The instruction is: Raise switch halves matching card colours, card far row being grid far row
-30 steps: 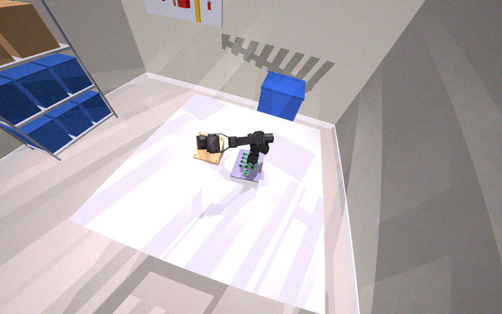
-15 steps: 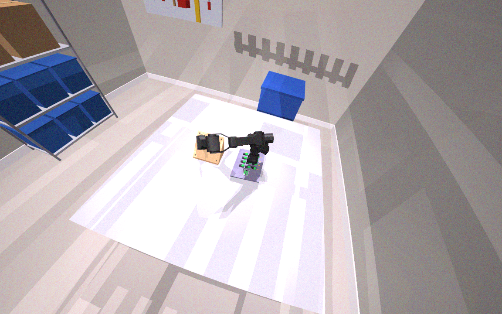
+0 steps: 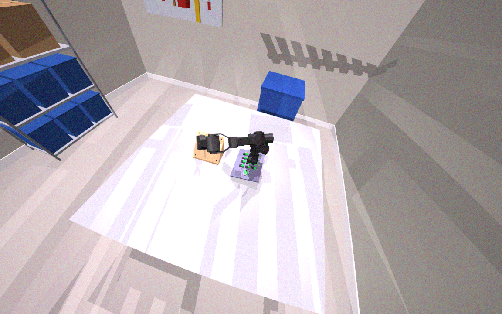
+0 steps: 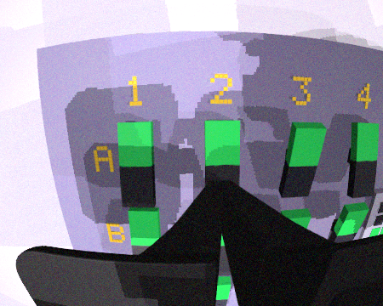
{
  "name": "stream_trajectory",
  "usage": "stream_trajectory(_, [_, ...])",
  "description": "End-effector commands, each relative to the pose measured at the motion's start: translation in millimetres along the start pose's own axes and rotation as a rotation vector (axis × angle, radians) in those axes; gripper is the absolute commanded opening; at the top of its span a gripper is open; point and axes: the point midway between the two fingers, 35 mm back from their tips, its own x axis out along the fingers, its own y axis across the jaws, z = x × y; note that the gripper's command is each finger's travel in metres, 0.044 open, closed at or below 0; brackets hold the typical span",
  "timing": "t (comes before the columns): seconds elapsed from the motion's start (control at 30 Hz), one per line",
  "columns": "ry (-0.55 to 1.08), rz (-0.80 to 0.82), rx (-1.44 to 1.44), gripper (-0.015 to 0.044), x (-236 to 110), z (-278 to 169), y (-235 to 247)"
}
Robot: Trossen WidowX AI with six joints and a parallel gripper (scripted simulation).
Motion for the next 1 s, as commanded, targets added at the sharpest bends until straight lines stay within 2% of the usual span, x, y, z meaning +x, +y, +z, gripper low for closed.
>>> stream_trajectory(0.0, [0.0, -0.005, -0.003, 0.0, 2, 0, -1])
stream_trajectory(0.73, [0.0, -0.005, -0.003, 0.0, 5, 0, -1])
stream_trajectory(0.8, [0.004, 0.002, 0.0, 0.0, -7, 1, 1])
stream_trajectory(0.9, [0.023, 0.0, -0.002, 0.0, -50, 3, 0])
stream_trajectory(0.97, [0.027, -0.003, -0.003, 0.0, -61, 3, -1])
